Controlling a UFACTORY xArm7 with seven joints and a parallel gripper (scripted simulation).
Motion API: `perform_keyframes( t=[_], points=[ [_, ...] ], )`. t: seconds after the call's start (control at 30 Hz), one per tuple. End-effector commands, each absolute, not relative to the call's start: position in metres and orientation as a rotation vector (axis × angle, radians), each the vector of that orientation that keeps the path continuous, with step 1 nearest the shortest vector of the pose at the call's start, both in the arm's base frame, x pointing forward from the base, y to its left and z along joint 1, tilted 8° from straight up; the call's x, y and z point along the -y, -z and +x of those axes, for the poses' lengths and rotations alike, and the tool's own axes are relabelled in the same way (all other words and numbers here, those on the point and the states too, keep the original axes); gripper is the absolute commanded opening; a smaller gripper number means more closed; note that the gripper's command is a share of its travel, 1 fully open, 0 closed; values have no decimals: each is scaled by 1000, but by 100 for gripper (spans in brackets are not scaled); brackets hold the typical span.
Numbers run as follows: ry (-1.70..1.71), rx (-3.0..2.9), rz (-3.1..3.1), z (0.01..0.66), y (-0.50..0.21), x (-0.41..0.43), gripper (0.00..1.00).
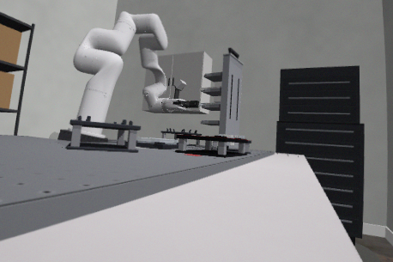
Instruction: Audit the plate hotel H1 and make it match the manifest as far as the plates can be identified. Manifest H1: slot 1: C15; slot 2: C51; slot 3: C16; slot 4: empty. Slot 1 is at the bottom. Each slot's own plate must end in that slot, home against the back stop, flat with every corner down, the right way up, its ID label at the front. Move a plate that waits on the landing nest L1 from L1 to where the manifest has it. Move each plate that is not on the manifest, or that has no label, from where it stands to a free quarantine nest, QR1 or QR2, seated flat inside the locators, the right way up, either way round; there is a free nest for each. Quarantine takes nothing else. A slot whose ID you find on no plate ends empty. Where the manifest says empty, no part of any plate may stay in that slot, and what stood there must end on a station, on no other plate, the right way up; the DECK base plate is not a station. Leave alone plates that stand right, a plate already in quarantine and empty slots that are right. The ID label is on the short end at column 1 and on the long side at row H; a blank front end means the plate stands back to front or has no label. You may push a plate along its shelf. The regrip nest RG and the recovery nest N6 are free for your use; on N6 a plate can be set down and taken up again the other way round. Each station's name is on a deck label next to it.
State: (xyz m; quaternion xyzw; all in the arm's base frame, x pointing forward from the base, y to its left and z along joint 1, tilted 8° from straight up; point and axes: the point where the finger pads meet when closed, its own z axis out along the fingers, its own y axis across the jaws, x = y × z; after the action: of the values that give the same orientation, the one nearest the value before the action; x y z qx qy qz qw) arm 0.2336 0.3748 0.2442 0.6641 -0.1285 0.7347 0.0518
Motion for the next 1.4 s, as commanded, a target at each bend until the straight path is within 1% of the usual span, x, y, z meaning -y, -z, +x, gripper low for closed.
perform_keyframes(
  t=[0.0,0.47,0.9,1.37],
  points=[
    [-2236,395,2022,233,-245,-375,0],
    [-2236,395,2022,234,-245,-375,0],
    [-2236,395,2021,254,-247,-370,0],
    [-2236,395,2021,259,-248,-369,0]
  ],
)
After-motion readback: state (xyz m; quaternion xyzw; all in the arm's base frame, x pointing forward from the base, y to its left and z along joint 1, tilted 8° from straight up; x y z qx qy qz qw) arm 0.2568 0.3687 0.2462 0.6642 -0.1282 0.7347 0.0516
